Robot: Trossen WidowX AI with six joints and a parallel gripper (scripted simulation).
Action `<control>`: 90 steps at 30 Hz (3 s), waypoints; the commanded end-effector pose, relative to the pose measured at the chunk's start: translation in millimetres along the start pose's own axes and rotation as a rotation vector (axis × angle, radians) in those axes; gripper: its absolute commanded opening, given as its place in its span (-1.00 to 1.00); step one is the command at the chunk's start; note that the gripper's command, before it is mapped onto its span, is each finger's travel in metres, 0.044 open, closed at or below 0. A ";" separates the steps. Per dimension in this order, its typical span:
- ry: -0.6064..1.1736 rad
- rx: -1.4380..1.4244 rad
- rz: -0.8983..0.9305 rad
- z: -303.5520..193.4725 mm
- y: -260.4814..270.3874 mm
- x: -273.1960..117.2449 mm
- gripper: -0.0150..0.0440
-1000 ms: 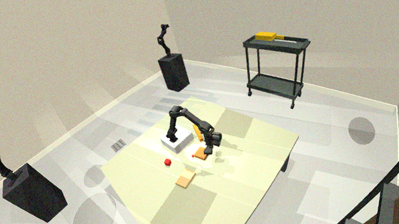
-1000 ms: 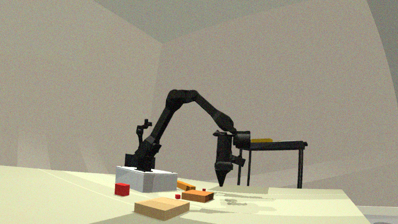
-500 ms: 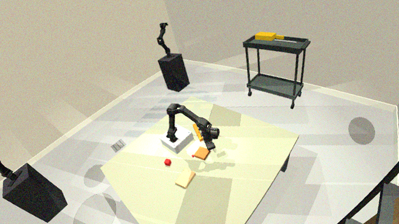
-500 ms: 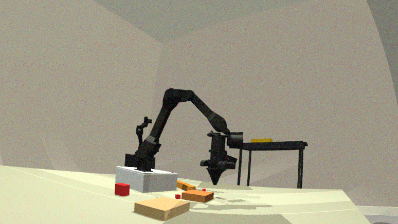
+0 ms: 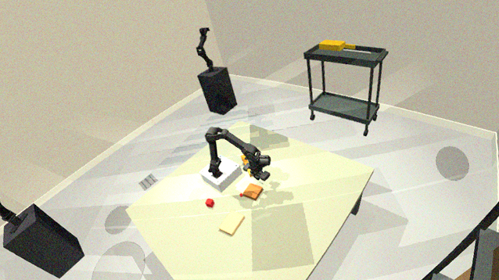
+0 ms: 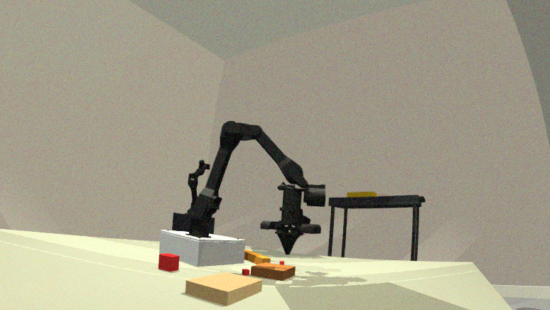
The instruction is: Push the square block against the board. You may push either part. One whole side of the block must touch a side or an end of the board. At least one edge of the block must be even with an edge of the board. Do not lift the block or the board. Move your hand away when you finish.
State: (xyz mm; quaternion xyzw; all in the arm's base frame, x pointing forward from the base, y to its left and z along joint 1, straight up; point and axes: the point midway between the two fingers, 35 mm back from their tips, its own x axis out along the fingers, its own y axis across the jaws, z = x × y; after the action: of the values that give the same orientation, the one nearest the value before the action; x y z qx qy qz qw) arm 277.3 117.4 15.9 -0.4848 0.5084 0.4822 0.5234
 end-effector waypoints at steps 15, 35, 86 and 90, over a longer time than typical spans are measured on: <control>-0.001 -0.184 -0.010 3.2 13.0 51.4 -0.49; 0.002 -0.184 -0.010 -16.4 6.1 54.4 -0.49; 0.010 -0.184 -0.011 -99.9 -8.0 54.0 -0.49; 0.011 -0.184 -0.011 -104.5 -8.0 54.0 -0.49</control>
State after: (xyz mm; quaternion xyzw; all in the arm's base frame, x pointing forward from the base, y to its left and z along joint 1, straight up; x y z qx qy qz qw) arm 281.2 21.0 -38.4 -0.5351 0.4584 0.5233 0.4793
